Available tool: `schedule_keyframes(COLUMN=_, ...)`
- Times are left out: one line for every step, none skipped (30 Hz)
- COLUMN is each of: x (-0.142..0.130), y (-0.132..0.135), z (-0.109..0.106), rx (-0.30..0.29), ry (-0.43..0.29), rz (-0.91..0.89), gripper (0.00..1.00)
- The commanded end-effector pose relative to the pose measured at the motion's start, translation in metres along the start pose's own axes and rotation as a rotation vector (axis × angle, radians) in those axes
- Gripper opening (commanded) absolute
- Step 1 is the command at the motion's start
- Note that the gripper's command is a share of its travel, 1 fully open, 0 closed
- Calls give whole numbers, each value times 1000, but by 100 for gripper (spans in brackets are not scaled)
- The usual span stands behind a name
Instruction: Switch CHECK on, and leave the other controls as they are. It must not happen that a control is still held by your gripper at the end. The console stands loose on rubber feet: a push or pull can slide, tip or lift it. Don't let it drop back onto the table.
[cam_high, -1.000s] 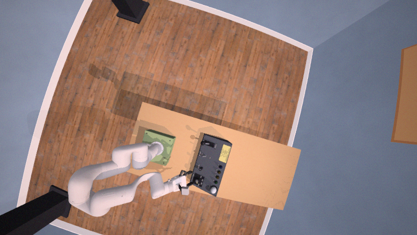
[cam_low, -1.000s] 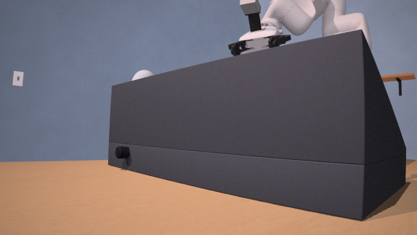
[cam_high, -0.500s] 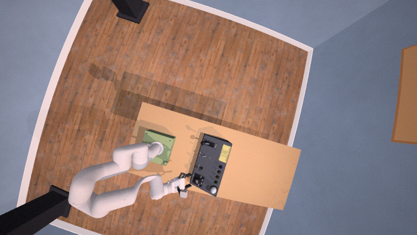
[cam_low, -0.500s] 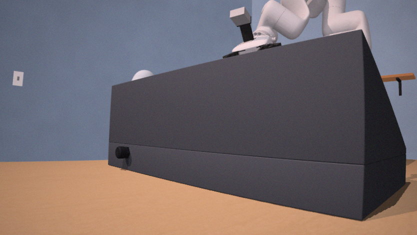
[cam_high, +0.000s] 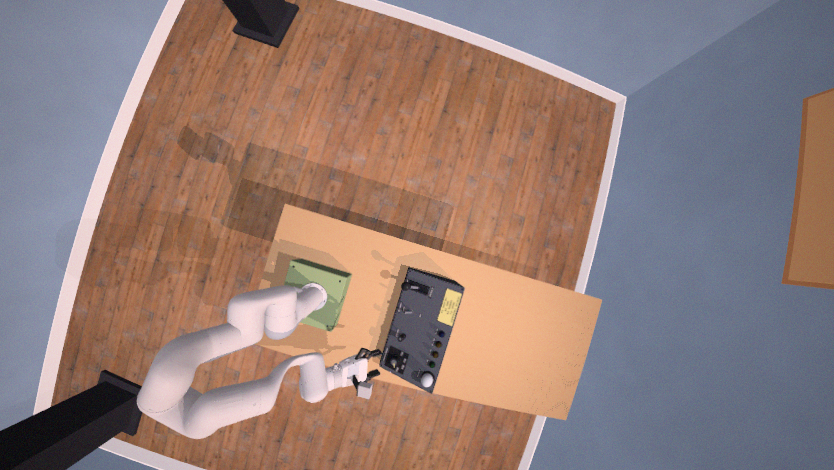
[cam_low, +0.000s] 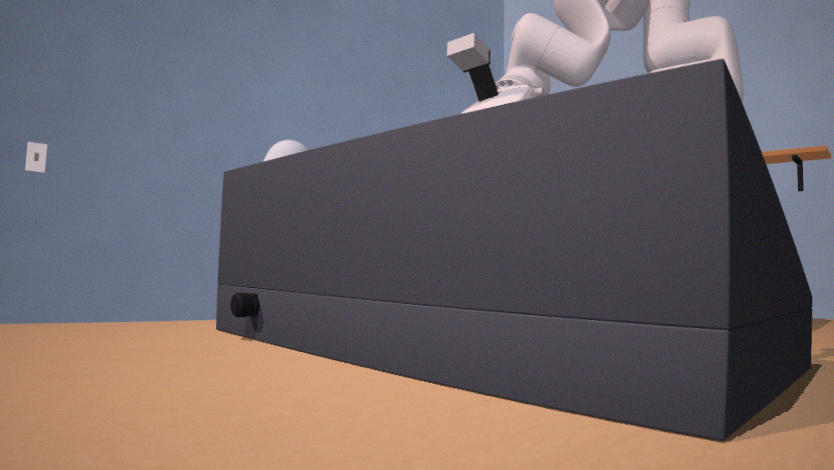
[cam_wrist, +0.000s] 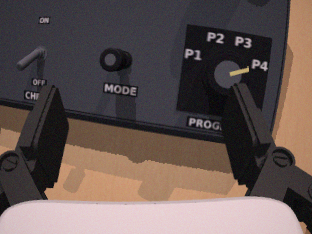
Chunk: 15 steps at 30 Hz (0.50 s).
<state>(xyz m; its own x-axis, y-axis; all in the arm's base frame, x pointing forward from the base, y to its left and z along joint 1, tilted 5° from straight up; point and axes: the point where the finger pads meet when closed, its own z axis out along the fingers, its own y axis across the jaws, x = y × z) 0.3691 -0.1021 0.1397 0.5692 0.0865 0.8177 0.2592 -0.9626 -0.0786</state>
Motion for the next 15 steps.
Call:
schedule_keyframes(x=1, y=1, z=1, rx=0, ry=4, rz=-1, gripper=100)
schedule_keyframes(x=1, y=1, z=1, rx=0, ry=4, rz=-1, gripper=100)
schedule_keyframes(x=1, y=1, z=1, rx=0, ry=4, rz=-1, gripper=100)
schedule_keyframes(x=-5, y=8, z=0, rx=-10, ry=1, rz=21, gripper=100)
schedule_keyframes(x=-10, y=12, z=0, rx=-17, ry=-1, rz=35, gripper=100)
schedule_keyframes(x=-10, y=12, z=0, rx=-17, ry=-1, rz=35, gripper=100)
schedule_keyframes(x=-10, y=12, z=0, rx=-17, ry=-1, rz=35, gripper=100)
schedule_keyframes(x=-10, y=12, z=0, rx=-17, ry=-1, rz=35, gripper=100)
schedule_keyframes(x=-10, y=12, z=0, rx=-17, ry=-1, rz=35, gripper=100)
schedule_keyframes(x=-10, y=12, z=0, rx=-17, ry=-1, rz=35, gripper=100)
schedule_keyframes(x=-10, y=12, z=0, rx=-17, ry=-1, rz=35, gripper=100)
schedule_keyframes(x=-10, y=12, z=0, rx=-17, ry=-1, rz=35, gripper=100)
schedule_keyframes(x=-10, y=12, z=0, rx=-17, ry=-1, rz=35, gripper=100)
schedule_keyframes(x=-12, y=15, z=0, rx=-21, ry=-2, rz=43, gripper=100)
schedule_keyframes(x=-14, y=16, z=-1, rx=-23, ry=-2, rz=46, gripper=100)
